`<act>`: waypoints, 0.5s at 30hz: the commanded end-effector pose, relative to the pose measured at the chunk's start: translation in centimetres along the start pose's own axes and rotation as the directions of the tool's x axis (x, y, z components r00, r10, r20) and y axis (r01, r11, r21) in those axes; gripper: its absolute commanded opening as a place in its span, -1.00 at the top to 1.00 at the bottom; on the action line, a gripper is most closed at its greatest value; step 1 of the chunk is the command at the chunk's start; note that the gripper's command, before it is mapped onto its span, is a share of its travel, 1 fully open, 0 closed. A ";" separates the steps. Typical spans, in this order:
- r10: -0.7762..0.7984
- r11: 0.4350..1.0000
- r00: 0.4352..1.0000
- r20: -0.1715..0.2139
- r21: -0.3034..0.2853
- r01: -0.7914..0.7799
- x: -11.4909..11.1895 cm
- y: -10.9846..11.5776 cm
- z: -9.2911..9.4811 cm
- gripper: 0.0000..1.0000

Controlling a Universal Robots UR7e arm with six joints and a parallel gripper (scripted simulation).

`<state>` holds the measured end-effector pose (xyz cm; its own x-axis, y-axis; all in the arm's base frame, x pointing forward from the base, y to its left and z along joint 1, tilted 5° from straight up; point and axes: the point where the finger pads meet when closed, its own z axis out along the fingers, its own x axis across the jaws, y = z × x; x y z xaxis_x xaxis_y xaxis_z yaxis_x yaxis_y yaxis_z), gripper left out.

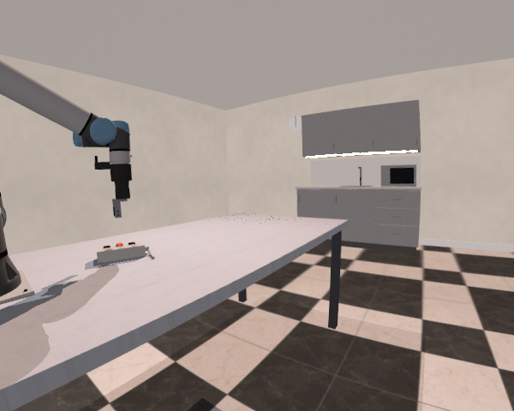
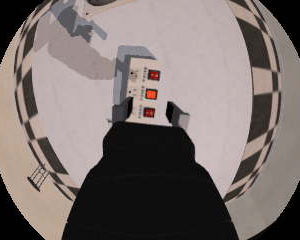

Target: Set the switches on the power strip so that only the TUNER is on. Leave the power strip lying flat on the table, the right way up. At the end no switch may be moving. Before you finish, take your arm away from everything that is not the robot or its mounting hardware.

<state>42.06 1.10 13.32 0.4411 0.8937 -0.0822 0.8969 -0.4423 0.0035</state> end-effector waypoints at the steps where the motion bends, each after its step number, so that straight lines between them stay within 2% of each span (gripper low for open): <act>1: -0.001 1.000 1.000 0.002 0.008 0.001 0.0 -0.2 -2.7 -1.00; 6: 0.000 1.000 1.000 0.002 0.008 0.000 0.0 -0.1 -3.5 -1.00; 15: 0.000 1.000 1.000 0.003 0.012 0.000 0.0 -0.2 -3.4 -1.00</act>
<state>42.01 1.35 16.59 0.4414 0.8933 -0.0845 0.8963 -0.4435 -0.0072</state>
